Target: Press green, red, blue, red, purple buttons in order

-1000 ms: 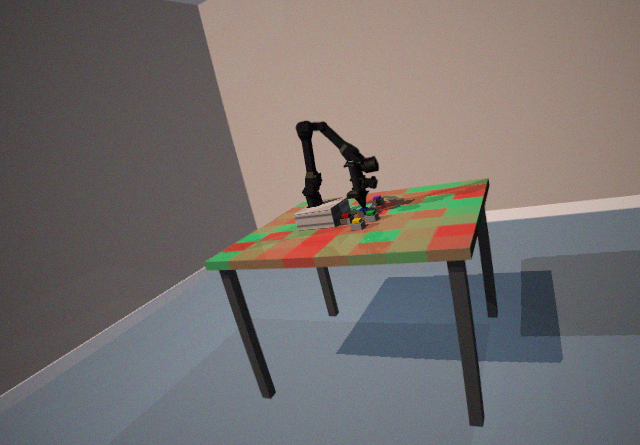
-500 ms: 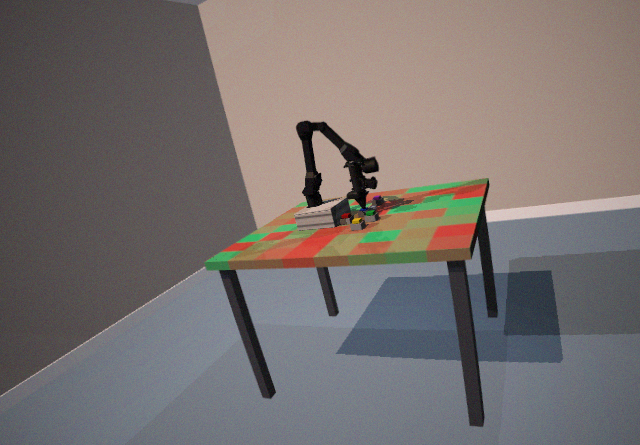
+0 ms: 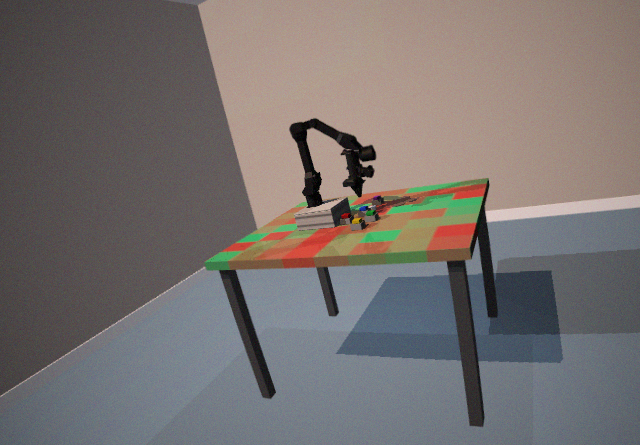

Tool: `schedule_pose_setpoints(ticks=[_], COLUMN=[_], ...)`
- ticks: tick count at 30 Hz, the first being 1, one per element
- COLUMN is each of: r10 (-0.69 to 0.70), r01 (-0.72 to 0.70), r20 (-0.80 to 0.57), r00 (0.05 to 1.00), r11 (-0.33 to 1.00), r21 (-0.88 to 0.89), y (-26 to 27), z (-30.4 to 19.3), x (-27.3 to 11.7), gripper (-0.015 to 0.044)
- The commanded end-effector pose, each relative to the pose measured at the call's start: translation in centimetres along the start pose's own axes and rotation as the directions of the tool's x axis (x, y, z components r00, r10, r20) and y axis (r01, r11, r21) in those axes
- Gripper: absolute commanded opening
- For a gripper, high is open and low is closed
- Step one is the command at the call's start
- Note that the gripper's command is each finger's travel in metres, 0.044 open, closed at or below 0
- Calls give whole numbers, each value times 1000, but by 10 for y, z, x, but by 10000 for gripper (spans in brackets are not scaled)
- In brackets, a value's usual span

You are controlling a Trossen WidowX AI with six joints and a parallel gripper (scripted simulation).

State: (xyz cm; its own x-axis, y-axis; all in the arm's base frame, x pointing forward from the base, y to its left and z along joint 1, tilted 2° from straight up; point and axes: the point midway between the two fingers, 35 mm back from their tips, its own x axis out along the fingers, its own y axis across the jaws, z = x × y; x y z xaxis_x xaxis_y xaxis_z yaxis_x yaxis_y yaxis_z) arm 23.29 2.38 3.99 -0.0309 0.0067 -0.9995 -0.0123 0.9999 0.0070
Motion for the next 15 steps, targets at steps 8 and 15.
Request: schedule_pose_setpoints(ticks=[8,15], r10=[3,-5], r01=[-3,5], r20=[24,20], r00=[1000,1000], r11=[1000,1000], r21=[0,0], y=[-17,-86], z=[-3,-44], x=[-38,-37], gripper=[20,20])
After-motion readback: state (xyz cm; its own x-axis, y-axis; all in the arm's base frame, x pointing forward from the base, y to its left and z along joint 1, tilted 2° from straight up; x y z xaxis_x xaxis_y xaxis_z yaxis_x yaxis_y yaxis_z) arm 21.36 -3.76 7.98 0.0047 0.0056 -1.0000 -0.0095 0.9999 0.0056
